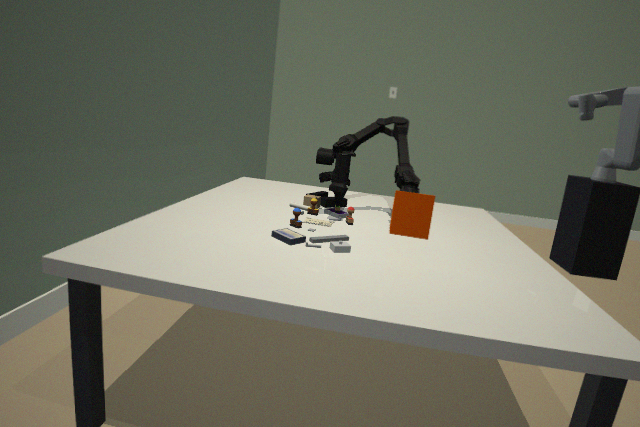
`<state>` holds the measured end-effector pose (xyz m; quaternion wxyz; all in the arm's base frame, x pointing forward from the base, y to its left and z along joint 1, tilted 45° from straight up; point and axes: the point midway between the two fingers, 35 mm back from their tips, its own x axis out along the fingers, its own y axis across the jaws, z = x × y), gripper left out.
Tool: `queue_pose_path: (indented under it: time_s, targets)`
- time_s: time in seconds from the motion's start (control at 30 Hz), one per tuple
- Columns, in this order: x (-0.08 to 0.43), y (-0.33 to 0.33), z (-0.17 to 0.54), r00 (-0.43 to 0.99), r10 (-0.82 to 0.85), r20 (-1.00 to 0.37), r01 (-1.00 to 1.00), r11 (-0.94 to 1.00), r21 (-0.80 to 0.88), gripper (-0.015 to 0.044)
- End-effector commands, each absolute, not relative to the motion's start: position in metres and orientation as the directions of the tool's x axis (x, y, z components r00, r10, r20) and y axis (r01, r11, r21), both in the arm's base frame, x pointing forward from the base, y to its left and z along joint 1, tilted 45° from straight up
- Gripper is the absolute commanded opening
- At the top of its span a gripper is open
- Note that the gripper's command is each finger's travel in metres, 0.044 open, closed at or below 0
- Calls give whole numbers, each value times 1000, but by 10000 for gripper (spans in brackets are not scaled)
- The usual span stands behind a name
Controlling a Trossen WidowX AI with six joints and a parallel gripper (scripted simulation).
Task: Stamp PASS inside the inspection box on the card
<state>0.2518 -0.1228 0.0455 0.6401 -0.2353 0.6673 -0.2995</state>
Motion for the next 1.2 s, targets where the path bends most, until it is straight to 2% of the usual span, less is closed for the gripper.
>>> queue_pose_path:
  time_s: [0.0,1.17]
  targets:
    - [252,-125,45,-71,-701,-710,69,707,-704,0]
    - [252,-122,47,-71,-700,-710,69,707,-704,0]
